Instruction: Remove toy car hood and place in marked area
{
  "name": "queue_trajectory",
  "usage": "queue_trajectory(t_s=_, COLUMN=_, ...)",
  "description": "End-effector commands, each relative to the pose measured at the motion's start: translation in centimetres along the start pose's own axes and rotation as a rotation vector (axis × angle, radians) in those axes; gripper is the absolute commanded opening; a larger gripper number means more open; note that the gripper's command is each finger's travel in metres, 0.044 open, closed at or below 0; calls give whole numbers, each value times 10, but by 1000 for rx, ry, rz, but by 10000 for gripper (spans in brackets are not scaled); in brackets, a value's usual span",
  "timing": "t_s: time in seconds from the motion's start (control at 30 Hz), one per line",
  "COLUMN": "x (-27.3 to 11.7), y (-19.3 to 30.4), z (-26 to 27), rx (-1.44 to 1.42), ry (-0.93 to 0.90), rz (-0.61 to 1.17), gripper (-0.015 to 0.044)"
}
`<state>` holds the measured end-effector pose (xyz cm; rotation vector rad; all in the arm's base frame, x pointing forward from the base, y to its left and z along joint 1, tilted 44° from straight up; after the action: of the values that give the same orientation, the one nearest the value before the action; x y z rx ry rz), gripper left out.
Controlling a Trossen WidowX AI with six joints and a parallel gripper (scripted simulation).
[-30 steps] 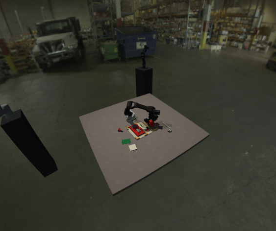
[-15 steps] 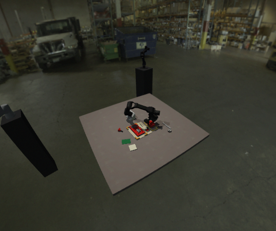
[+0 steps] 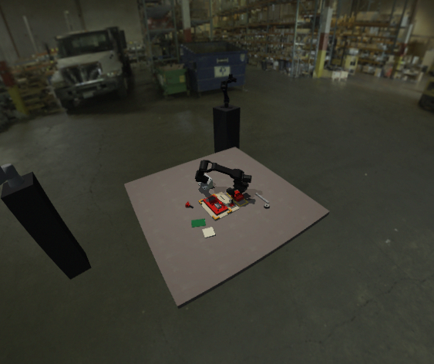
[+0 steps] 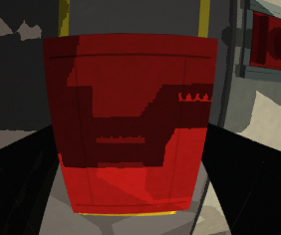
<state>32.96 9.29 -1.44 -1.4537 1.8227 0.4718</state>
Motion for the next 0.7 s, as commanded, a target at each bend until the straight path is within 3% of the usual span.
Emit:
queue_trajectory(t_s=0.0, x=3, y=0, z=0, rx=-6, ry=4, rz=-1, gripper=0)
queue_trajectory(t_s=0.6, x=11, y=0, z=-1, rx=-6, ry=4, rz=-2, gripper=0)
queue_trajectory(t_s=0.67, x=9, y=0, z=0, rx=0, ry=1, rz=0, gripper=53)
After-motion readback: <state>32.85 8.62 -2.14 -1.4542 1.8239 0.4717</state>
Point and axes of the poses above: the point midway between the two fingers, 35 mm back from their tips, its own x axis out along the fingers, its own z axis across the jaws, y = z × x, the point moved 8 cm from there along -x, back along the fingers, and after that the axes turned 10 degrees about x, right-handed, at the moved point
